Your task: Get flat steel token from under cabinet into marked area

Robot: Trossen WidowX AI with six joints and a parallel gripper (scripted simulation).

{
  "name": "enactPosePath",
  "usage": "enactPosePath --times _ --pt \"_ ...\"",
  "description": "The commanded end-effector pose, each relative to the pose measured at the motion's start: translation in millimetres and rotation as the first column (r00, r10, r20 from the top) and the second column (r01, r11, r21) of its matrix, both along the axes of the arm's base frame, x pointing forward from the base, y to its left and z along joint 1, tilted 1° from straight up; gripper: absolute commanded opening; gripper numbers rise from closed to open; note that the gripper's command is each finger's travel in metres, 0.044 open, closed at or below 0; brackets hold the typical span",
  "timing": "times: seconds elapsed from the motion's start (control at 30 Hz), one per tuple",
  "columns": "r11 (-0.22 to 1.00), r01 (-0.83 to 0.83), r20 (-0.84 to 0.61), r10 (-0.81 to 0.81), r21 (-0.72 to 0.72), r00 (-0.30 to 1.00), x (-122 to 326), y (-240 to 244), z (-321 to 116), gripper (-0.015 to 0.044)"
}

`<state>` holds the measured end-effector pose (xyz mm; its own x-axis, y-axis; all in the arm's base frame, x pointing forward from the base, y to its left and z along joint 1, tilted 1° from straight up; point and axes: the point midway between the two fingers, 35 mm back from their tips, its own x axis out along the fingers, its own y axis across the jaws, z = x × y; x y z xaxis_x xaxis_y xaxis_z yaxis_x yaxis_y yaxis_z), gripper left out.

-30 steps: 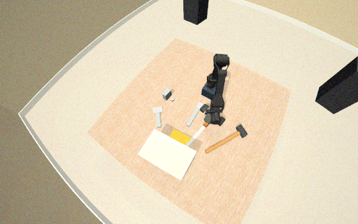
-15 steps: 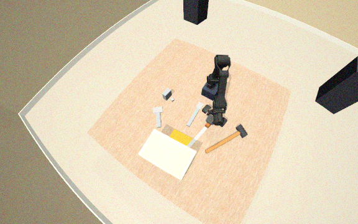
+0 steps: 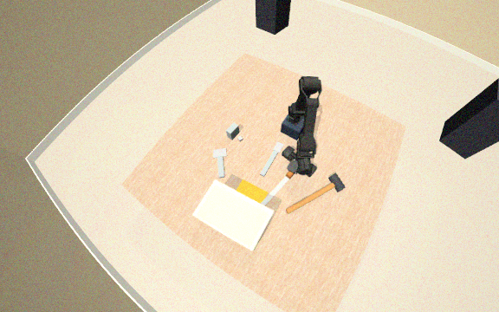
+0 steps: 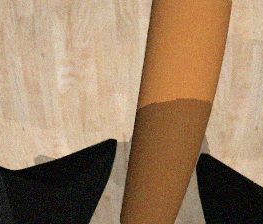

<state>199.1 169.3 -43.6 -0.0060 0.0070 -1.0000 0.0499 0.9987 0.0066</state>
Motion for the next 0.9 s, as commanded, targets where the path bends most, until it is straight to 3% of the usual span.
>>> enactPosePath --times 0.0,0.6,0.73,0.87 --pt "1.000 0.000 0.001 0.000 0.004 1.000 -0.1 -0.1 -0.1 0.0270" --pt "1.000 0.001 0.001 -0.001 0.004 1.000 -4.4 -0.4 -5.3 0.0270" --pt "1.000 -0.002 0.010 0.002 0.008 1.000 0.2 1.5 -2.6 0.0165" --pt "1.000 -0.002 0.010 0.002 0.008 1.000 0.2 1.5 -2.6 0.0138"
